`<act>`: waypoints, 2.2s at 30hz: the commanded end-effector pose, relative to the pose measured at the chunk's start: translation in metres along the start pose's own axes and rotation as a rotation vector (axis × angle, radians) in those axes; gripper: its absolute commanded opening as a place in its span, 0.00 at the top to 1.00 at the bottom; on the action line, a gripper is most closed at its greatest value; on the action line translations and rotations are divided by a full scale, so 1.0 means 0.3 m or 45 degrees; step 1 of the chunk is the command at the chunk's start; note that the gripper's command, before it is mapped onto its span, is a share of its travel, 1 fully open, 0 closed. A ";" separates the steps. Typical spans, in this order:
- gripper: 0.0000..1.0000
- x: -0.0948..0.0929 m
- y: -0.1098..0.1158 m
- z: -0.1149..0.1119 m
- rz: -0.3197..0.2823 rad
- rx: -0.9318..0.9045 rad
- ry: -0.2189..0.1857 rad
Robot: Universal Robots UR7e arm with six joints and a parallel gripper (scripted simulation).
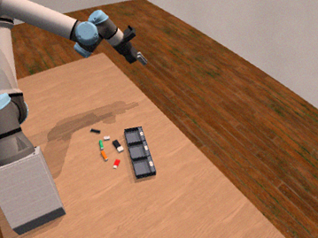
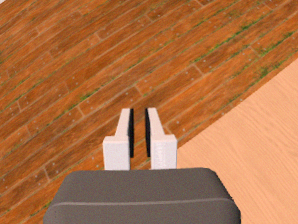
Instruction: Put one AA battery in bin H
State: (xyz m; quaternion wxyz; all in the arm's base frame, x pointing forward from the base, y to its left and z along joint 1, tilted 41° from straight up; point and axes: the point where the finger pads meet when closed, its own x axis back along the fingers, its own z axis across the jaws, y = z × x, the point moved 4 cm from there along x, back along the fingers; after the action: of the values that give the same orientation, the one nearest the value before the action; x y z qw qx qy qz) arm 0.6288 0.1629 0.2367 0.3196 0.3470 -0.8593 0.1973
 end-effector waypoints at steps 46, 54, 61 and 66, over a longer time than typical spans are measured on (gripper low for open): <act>0.69 0.133 -0.038 0.647 -0.054 -1.380 0.445; 0.69 0.162 -0.016 0.719 -0.052 -1.586 0.512; 0.69 0.206 0.023 0.806 -0.045 -1.838 0.595; 0.69 0.227 0.044 0.845 -0.041 -1.968 0.639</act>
State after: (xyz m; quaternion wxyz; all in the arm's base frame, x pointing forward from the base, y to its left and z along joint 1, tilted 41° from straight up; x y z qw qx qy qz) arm 0.4865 0.0033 0.1030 0.6450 0.0128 -0.6776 -0.3532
